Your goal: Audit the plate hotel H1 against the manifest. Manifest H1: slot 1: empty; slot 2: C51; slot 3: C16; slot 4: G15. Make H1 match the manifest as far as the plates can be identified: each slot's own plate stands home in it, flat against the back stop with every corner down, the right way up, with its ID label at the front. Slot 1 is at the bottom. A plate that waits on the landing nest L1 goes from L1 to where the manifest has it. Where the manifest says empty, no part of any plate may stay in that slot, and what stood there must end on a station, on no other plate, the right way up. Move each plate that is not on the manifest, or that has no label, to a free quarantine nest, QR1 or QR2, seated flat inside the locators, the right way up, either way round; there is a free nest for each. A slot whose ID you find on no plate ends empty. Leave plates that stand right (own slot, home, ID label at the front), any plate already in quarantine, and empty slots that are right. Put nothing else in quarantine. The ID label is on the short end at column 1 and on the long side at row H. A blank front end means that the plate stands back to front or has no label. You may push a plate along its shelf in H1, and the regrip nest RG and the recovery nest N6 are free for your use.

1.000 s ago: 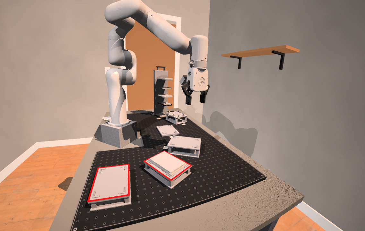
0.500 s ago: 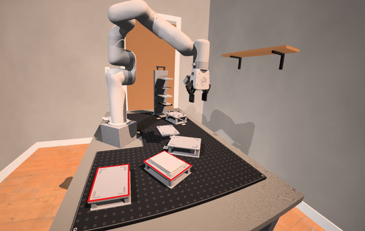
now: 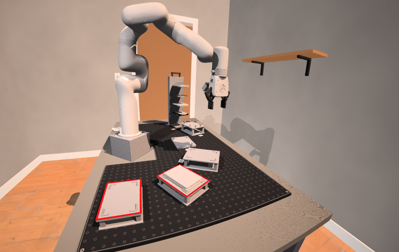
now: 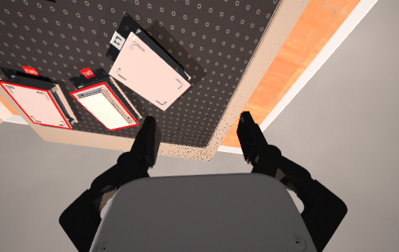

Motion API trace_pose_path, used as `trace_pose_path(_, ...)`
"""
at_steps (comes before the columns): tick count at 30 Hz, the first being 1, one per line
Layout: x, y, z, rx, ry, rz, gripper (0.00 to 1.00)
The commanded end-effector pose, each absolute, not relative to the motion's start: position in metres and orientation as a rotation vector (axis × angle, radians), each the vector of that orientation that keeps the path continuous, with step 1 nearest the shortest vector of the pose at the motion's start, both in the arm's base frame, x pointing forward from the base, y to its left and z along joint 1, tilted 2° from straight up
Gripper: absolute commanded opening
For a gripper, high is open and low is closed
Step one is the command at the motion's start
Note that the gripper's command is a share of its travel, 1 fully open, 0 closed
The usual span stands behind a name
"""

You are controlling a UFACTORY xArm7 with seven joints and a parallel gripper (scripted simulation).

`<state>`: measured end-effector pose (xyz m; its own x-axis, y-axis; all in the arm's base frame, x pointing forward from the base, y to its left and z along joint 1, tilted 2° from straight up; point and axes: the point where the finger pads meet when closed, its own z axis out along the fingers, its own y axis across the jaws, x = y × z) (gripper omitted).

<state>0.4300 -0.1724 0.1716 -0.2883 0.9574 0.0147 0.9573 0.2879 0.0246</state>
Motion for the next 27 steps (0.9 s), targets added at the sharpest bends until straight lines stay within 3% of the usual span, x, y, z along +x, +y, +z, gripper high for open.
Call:
trace_pose_path(1, 0.442, -0.156, 0.174, 1.869, 2.516, 0.044, 1.00)
trace_pose_path(27, 0.474, -0.051, 0.177, 1.869, 2.516, 0.046, 1.00)
